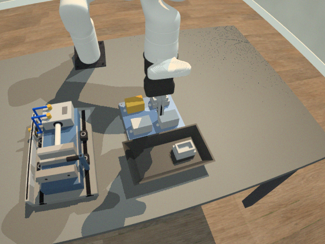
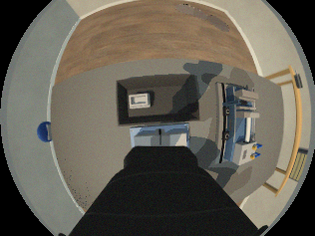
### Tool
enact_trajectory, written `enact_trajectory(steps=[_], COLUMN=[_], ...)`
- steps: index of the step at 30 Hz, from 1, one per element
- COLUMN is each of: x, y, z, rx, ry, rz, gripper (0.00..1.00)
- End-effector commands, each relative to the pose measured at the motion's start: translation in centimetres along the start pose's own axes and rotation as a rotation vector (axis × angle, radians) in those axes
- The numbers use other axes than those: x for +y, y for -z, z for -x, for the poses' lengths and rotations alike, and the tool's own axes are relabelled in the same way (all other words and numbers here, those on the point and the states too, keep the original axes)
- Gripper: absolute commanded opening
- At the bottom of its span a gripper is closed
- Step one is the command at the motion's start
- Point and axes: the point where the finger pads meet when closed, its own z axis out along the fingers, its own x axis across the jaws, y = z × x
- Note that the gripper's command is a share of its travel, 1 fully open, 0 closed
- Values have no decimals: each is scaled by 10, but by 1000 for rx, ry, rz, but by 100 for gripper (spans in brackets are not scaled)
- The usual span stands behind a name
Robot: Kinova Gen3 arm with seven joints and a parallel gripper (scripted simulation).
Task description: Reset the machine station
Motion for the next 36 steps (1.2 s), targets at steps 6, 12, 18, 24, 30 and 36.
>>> enact_trajectory(steps=[6,12,18,24,30,36], x=[-1,-1,-1,-1,-1,-1], y=[14,24,40,51,59,62], z=[1,1,1,1,1,1], rx=[-3,-3,-3,-3,-3,-3], ry=[1,1,1,1,1,1], rz=[-2,-2,-2,-2,-2,-2], gripper=[0,0,0,0,0,0])
